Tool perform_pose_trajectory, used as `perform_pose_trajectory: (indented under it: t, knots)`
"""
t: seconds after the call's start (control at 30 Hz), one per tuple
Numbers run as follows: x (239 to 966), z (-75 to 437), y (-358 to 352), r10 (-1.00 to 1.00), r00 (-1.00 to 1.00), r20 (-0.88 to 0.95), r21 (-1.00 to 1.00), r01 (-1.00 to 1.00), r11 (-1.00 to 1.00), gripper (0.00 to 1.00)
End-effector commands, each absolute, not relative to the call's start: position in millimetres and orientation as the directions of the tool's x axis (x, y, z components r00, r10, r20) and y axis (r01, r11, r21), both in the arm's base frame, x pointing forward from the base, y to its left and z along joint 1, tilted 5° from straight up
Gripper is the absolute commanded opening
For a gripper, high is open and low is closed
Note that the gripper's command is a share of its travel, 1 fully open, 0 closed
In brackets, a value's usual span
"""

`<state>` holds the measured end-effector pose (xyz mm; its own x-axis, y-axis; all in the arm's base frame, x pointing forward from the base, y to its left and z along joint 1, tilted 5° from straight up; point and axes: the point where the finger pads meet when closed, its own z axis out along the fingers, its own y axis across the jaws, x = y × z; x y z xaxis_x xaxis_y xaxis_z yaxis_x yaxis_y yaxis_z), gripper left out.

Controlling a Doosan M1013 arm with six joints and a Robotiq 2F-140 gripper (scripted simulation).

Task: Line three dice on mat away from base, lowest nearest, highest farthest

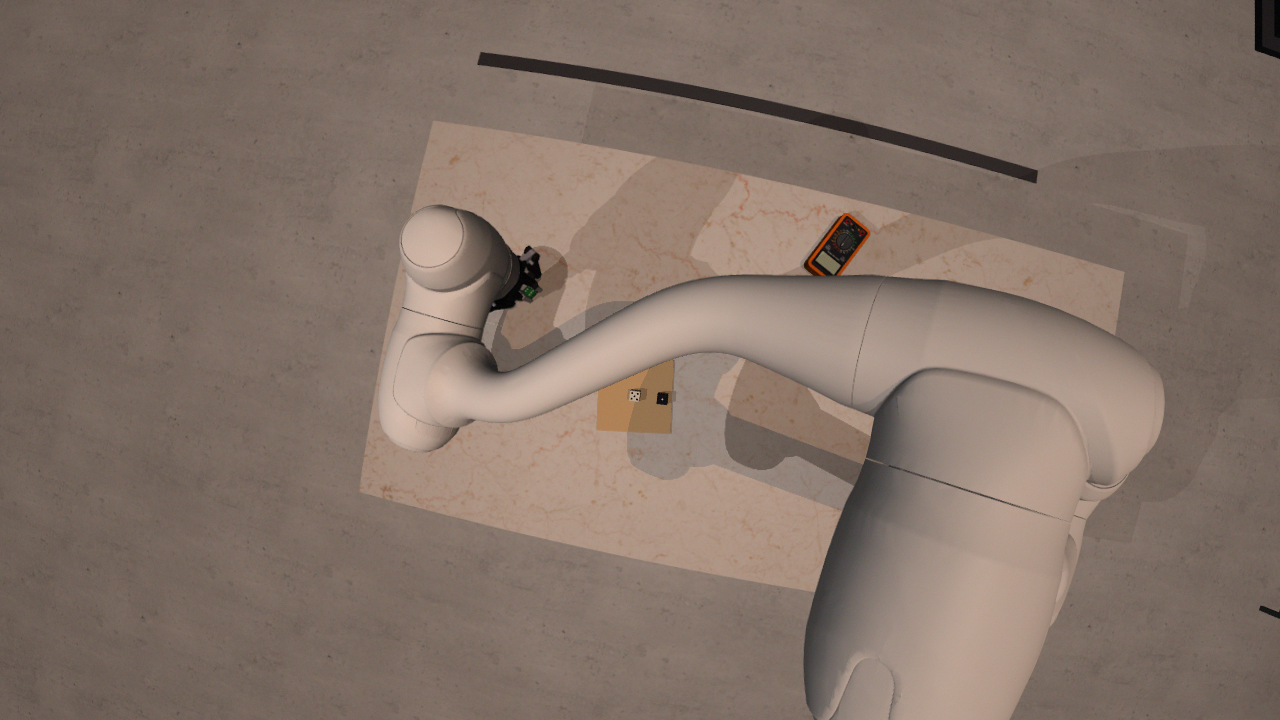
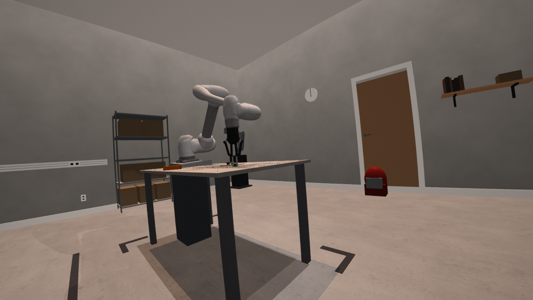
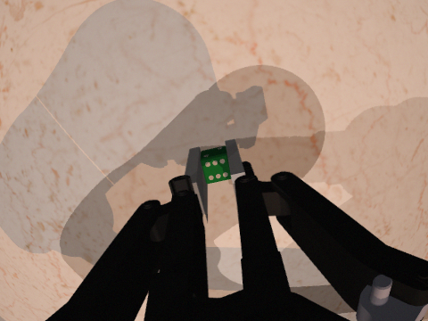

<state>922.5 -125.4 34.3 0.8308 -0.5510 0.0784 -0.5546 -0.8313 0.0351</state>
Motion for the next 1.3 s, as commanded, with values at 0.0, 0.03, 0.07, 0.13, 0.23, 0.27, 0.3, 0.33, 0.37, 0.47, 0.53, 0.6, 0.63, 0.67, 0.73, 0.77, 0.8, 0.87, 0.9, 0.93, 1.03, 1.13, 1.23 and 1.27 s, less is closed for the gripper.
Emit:
perform_pose_trajectory:
  t: [0.0, 0.03, 0.07, 0.13, 0.23, 0.27, 0.3, 0.33, 0.37, 0.47, 0.53, 0.6, 0.63, 0.67, 0.73, 0.77, 0.8, 0.87, 0.9, 0.93, 1.03, 1.13, 1.23, 1.27]
  knots:
    - [923, 36, -125, -0.551, 0.831, 0.080, 0.034, -0.555, -0.831, 0.18]
    - [923, 36, -125, -0.551, 0.831, 0.080, 0.034, -0.555, -0.831, 0.18]
    - [923, 36, -125, -0.551, 0.831, 0.080, 0.034, -0.555, -0.831, 0.18]
    - [923, 36, -125, -0.551, 0.831, 0.080, 0.034, -0.555, -0.831, 0.18]
    - [923, 36, -125, -0.551, 0.831, 0.080, 0.034, -0.555, -0.831, 0.18]
    - [923, 36, -125, -0.551, 0.831, 0.080, 0.034, -0.555, -0.831, 0.18]
    - [923, 36, -125, -0.551, 0.831, 0.080, 0.034, -0.555, -0.831, 0.18]
    - [923, 36, -125, -0.551, 0.831, 0.080, 0.034, -0.555, -0.831, 0.18]
    - [923, 36, -125, -0.551, 0.831, 0.080, 0.034, -0.555, -0.831, 0.18]
    - [923, 36, -125, -0.551, 0.831, 0.080, 0.034, -0.555, -0.831, 0.18]
    - [923, 36, -125, -0.551, 0.831, 0.080, 0.034, -0.555, -0.831, 0.18]
    - [923, 36, -125, -0.551, 0.831, 0.080, 0.034, -0.555, -0.831, 0.18]
    - [923, 36, -125, -0.551, 0.831, 0.080, 0.034, -0.555, -0.831, 0.18]
    - [923, 36, -125, -0.551, 0.831, 0.080, 0.034, -0.555, -0.831, 0.18]
    - [923, 36, -125, -0.551, 0.831, 0.080, 0.034, -0.555, -0.831, 0.18]
    - [923, 36, -125, -0.551, 0.831, 0.080, 0.034, -0.555, -0.831, 0.18]
    - [923, 37, -125, -0.551, 0.831, 0.080, 0.034, -0.555, -0.831, 0.18]
    - [923, 42, -125, -0.551, 0.831, 0.080, 0.034, -0.555, -0.831, 0.18]
    - [923, 45, -125, -0.551, 0.831, 0.080, 0.034, -0.555, -0.831, 0.18]
    - [922, 50, -124, -0.551, 0.831, 0.080, 0.034, -0.555, -0.831, 0.18]
    - [921, 69, -123, -0.551, 0.831, 0.080, 0.034, -0.555, -0.831, 0.18]
    - [920, 93, -121, -0.551, 0.831, 0.080, 0.034, -0.555, -0.831, 0.18]
    - [920, 100, -121, -0.551, 0.831, 0.080, 0.034, -0.555, -0.831, 0.18]
    - [920, 108, -120, -0.551, 0.831, 0.080, 0.034, -0.555, -0.831, 0.18]
